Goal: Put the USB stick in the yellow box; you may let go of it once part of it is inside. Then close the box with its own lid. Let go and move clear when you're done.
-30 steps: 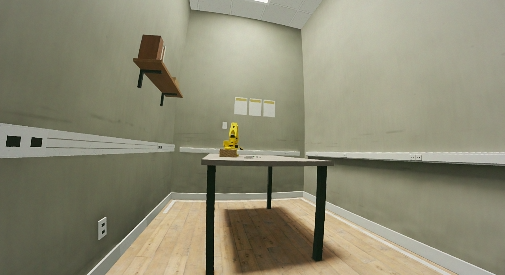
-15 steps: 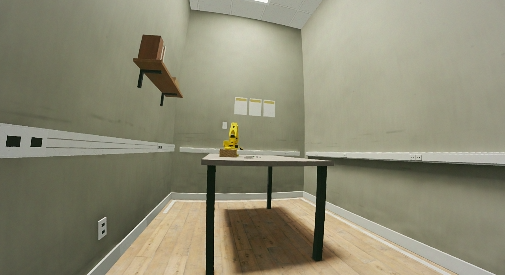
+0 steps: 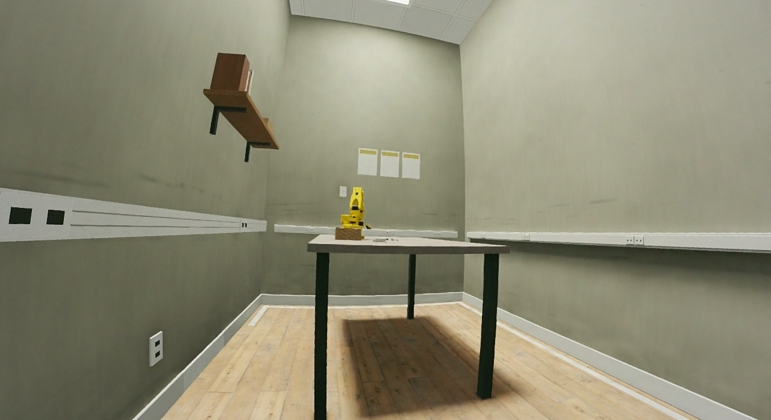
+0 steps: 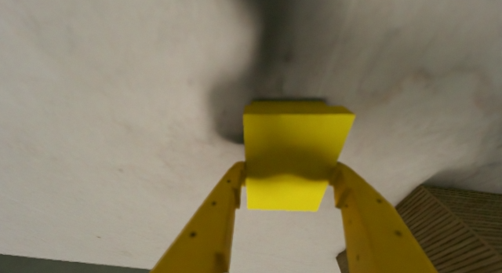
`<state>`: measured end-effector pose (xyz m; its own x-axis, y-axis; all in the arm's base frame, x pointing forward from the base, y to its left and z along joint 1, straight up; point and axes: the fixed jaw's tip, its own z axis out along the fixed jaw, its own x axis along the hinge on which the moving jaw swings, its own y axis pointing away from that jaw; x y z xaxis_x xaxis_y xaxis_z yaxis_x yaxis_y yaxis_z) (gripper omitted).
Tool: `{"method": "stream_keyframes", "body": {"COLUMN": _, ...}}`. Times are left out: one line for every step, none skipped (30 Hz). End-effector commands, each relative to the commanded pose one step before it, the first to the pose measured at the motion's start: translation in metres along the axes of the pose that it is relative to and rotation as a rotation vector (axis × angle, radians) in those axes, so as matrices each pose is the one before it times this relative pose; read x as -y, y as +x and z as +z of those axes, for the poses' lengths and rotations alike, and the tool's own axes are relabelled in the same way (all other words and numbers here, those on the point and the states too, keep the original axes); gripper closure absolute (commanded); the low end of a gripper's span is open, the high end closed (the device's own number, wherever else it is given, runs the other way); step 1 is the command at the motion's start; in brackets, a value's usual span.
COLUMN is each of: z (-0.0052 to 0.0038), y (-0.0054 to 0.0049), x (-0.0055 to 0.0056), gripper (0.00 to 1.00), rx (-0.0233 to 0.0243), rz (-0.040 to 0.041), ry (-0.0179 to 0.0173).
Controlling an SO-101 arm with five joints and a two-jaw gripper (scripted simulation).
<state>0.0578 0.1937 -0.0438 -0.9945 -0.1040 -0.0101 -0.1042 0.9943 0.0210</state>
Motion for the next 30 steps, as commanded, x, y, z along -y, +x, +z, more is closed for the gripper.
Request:
{"method": "stream_keyframes", "body": {"z": 0.004382, "y": 0.00139, "x": 0.00507, "gripper": 0.74, "rx": -0.01006, "rz": -0.00369, "ry": 0.02065}}
{"method": "stream_keyframes", "body": {"z": 0.0, "y": 0.0, "x": 0.0, "gripper": 0.74, "rx": 0.0, "rz": 0.0, "ry": 0.0}}
{"method": "stream_keyframes", "body": {"z": 0.0, "y": 0.0, "x": 0.0, "gripper": 0.74, "rx": 0.0, "rz": 0.0, "ry": 0.0}}
{"method": "stream_keyframes", "body": {"z": 0.0, "y": 0.0, "x": 0.0, "gripper": 0.74, "rx": 0.0, "rz": 0.0, "ry": 0.0}}
{"method": "stream_keyframes", "body": {"z": 0.0, "y": 0.0, "x": 0.0, "gripper": 0.74, "rx": 0.0, "rz": 0.0, "ry": 0.0}}
{"method": "stream_keyframes", "body": {"z": 0.0, "y": 0.0, "x": 0.0, "gripper": 0.74, "rx": 0.0, "rz": 0.0, "ry": 0.0}}
{"method": "stream_keyframes", "body": {"z": 0.0, "y": 0.0, "x": 0.0, "gripper": 0.73, "rx": 0.0, "rz": 0.0, "ry": 0.0}}
{"method": "stream_keyframes", "body": {"z": 0.0, "y": 0.0, "x": 0.0, "gripper": 0.73, "rx": 0.0, "rz": 0.0, "ry": 0.0}}
{"method": "stream_keyframes", "body": {"z": 0.0, "y": 0.0, "x": 0.0, "gripper": 0.73, "rx": 0.0, "rz": 0.0, "ry": 0.0}}
{"method": "stream_keyframes", "body": {"z": 0.0, "y": 0.0, "x": 0.0, "gripper": 0.73, "rx": 0.0, "rz": 0.0, "ry": 0.0}}
{"method": "stream_keyframes", "body": {"z": 0.0, "y": 0.0, "x": 0.0, "gripper": 0.73, "rx": 0.0, "rz": 0.0, "ry": 0.0}}
{"method": "stream_keyframes", "body": {"z": 0.0, "y": 0.0, "x": 0.0, "gripper": 0.72, "rx": 0.0, "rz": 0.0, "ry": 0.0}}
{"method": "stream_keyframes", "body": {"z": 0.0, "y": 0.0, "x": 0.0, "gripper": 0.72, "rx": 0.0, "rz": 0.0, "ry": 0.0}}
{"method": "stream_keyframes", "body": {"z": 0.0, "y": 0.0, "x": 0.0, "gripper": 0.72, "rx": 0.0, "rz": 0.0, "ry": 0.0}}
{"method": "stream_keyframes", "body": {"z": 0.0, "y": 0.0, "x": 0.0, "gripper": 0.72, "rx": 0.0, "rz": 0.0, "ry": 0.0}}
{"method": "stream_keyframes", "body": {"z": 0.0, "y": 0.0, "x": 0.0, "gripper": 0.72, "rx": 0.00002, "rz": 0.0, "ry": 0.00001}}
{"method": "stream_keyframes", "body": {"z": 0.0, "y": 0.0, "x": 0.0, "gripper": 0.72, "rx": 0.0, "rz": 0.0, "ry": 0.0}}
{"method": "stream_keyframes", "body": {"z": 0.0, "y": 0.0, "x": 0.0, "gripper": 0.71, "rx": 0.0, "rz": 0.0, "ry": 0.0}}
{"method": "stream_keyframes", "body": {"z": 0.0, "y": 0.0, "x": 0.0, "gripper": 0.71, "rx": 0.0, "rz": 0.0, "ry": 0.0}}
{"method": "stream_keyframes", "body": {"z": 0.0, "y": 0.0, "x": 0.0, "gripper": 0.71, "rx": 0.0, "rz": 0.0, "ry": 0.0}}
{"method": "stream_keyframes", "body": {"z": 0.0, "y": 0.0, "x": 0.0, "gripper": 0.71, "rx": 0.0, "rz": 0.0, "ry": 0.0}}
{"method": "stream_keyframes", "body": {"z": 0.0, "y": 0.0, "x": 0.0, "gripper": 0.71, "rx": 0.0, "rz": 0.0, "ry": 0.0}}
{"method": "stream_keyframes", "body": {"z": 0.0, "y": 0.0, "x": 0.0, "gripper": 0.7, "rx": 0.0, "rz": 0.0, "ry": 0.0}}
{"method": "stream_keyframes", "body": {"z": 0.0, "y": 0.0, "x": 0.0, "gripper": 0.7, "rx": 0.0, "rz": 0.0, "ry": 0.0}}
{"method": "stream_keyframes", "body": {"z": 0.0, "y": 0.0, "x": 0.0, "gripper": 0.7, "rx": 0.0, "rz": 0.0, "ry": 0.0}}
{"method": "stream_keyframes", "body": {"z": 0.0, "y": 0.0, "x": 0.0, "gripper": 0.7, "rx": 0.0, "rz": 0.0, "ry": 0.0}}
{"method": "stream_keyframes", "body": {"z": 0.0, "y": 0.0, "x": 0.0, "gripper": 0.7, "rx": 0.0, "rz": 0.0, "ry": 0.0}}
{"method": "stream_keyframes", "body": {"z": 0.0, "y": 0.0, "x": 0.0, "gripper": 0.7, "rx": 0.0, "rz": 0.0, "ry": 0.0}}
{"method": "stream_keyframes", "body": {"z": 0.0, "y": 0.0, "x": 0.0, "gripper": 0.7, "rx": 0.0, "rz": 0.0, "ry": 0.0}}
{"method": "stream_keyframes", "body": {"z": 0.0, "y": 0.0, "x": 0.0, "gripper": 0.7, "rx": 0.0, "rz": 0.0, "ry": 0.0}}
